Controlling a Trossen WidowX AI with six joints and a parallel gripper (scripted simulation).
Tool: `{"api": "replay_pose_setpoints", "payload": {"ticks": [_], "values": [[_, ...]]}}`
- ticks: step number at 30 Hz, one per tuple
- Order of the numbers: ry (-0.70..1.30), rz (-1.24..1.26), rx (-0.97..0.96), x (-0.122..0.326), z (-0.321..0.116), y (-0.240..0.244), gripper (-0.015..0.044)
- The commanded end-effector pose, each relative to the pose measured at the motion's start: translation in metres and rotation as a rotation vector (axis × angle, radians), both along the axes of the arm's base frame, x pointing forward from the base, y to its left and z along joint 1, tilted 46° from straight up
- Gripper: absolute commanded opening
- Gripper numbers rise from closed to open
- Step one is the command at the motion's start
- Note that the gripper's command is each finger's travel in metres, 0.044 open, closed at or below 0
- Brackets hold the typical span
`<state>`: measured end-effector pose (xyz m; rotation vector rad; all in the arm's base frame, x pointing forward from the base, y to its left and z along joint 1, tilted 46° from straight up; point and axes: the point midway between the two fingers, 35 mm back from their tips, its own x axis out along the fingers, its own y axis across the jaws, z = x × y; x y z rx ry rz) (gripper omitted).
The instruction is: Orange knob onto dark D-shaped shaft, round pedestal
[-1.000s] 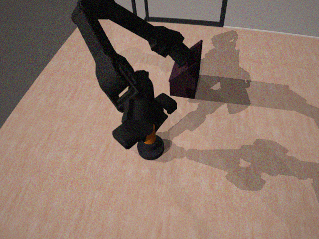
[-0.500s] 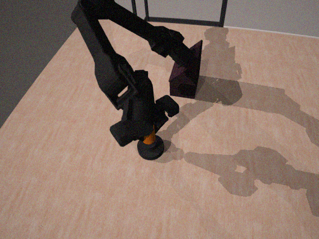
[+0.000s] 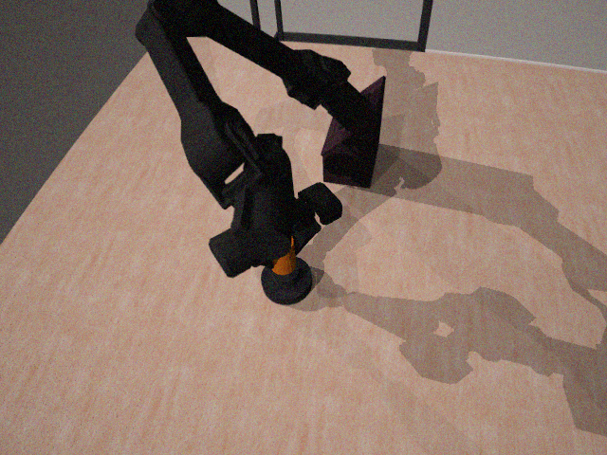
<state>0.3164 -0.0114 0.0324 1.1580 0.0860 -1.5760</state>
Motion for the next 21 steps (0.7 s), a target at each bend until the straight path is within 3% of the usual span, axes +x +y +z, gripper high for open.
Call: {"api": "replay_pose_setpoints", "payload": {"ticks": [1, 21], "values": [[-0.002, -0.002, -0.001, -0.0031, -0.0003, 0.0003, 0.0000], [-0.002, -0.002, -0.001, 0.0002, -0.0031, -0.0028, 0.0000]]}}
